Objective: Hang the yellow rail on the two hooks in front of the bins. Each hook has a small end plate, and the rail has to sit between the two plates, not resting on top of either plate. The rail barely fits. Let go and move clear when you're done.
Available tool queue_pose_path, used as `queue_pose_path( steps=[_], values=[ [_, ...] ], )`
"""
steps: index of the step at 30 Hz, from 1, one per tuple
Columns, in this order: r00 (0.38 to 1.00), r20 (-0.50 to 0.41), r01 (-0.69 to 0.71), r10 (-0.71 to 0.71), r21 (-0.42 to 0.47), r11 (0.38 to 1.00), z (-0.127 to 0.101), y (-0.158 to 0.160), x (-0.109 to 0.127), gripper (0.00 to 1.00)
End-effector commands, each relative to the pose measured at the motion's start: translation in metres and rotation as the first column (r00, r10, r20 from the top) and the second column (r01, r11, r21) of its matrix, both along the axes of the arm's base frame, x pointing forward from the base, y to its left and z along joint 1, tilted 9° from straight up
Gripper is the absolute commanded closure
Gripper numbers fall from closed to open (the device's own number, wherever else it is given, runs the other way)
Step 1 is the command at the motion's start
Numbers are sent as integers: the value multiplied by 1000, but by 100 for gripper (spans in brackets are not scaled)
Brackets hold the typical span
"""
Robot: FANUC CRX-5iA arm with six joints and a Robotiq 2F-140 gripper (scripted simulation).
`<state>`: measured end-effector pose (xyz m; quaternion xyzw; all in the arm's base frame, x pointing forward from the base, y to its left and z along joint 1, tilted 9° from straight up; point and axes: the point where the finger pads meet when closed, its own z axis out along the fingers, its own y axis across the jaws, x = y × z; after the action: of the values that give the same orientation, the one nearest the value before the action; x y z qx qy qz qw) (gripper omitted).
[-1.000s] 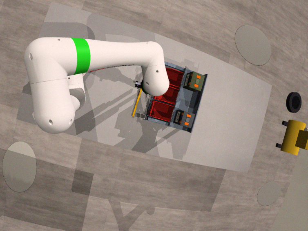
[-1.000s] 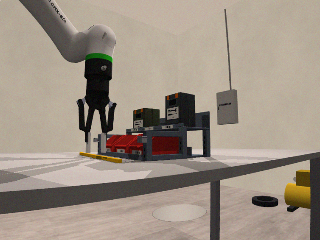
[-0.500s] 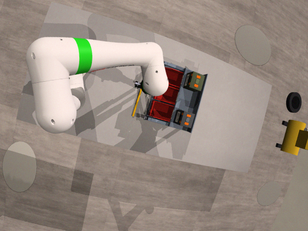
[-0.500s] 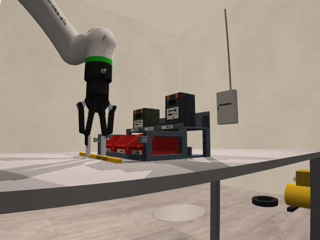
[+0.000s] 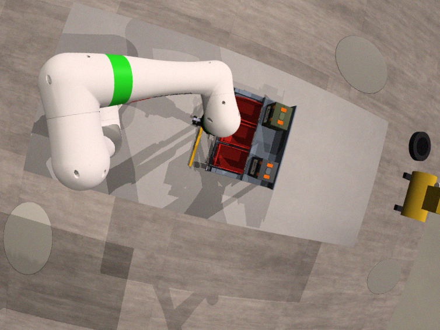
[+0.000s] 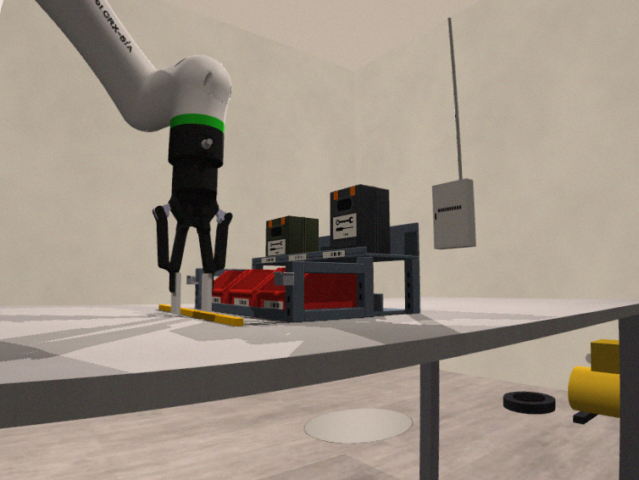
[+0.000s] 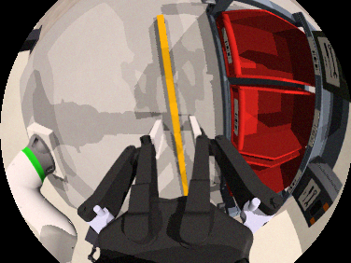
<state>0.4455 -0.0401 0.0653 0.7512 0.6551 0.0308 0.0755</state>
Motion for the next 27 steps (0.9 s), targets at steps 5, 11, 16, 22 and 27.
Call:
queue_pose_path(
  steps=[5,11,16,22,27],
  values=[
    [1000,0,0,0,0,1000,0,0,0,100],
    [1000,0,0,0,0,1000,0,0,0,100],
    [1000,0,0,0,0,1000,0,0,0,100],
    [1000,1,0,0,0,1000,0,0,0,100],
    [1000,1,0,0,0,1000,0,0,0,100]
  ],
)
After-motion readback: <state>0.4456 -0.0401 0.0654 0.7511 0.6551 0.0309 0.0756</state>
